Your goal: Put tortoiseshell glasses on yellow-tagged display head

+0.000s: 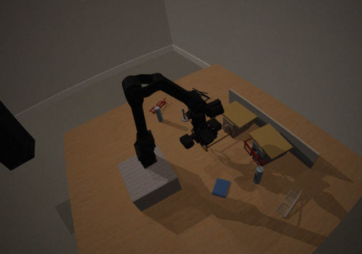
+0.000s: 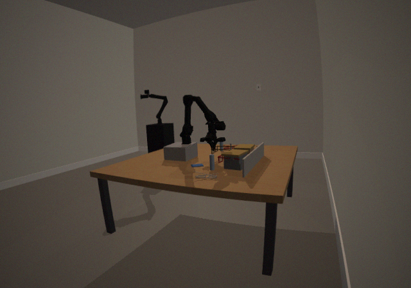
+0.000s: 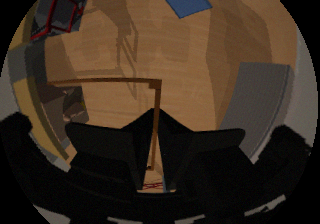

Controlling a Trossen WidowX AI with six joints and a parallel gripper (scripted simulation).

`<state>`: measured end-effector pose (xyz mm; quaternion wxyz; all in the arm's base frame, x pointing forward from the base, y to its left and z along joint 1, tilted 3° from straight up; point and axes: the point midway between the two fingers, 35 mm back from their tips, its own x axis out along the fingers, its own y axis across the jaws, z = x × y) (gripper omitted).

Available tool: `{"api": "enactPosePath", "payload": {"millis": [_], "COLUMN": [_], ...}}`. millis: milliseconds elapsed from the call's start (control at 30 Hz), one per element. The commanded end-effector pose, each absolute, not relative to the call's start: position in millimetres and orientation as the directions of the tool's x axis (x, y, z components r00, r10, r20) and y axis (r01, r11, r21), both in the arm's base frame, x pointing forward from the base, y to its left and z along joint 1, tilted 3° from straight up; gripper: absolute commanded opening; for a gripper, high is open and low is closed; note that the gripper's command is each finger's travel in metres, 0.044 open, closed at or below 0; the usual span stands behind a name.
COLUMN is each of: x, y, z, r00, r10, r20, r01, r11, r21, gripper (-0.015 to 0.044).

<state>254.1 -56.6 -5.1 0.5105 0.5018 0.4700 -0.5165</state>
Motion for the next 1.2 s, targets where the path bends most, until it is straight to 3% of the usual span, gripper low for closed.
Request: {"api": "enactPosePath", "payload": {"millis": [0,1167], "x": [261,314], "y": [-58,-60], "z": [-6,-4], "r00": [0.027,0.018], "r10": [-0.06,-0.053], "r20": [-0.998,-0.998], "r01": [0.999,0.999], "r11": [-0.038,-0.038], "r21": [0.029,0.02], "gripper": [0.0,0.0]}}
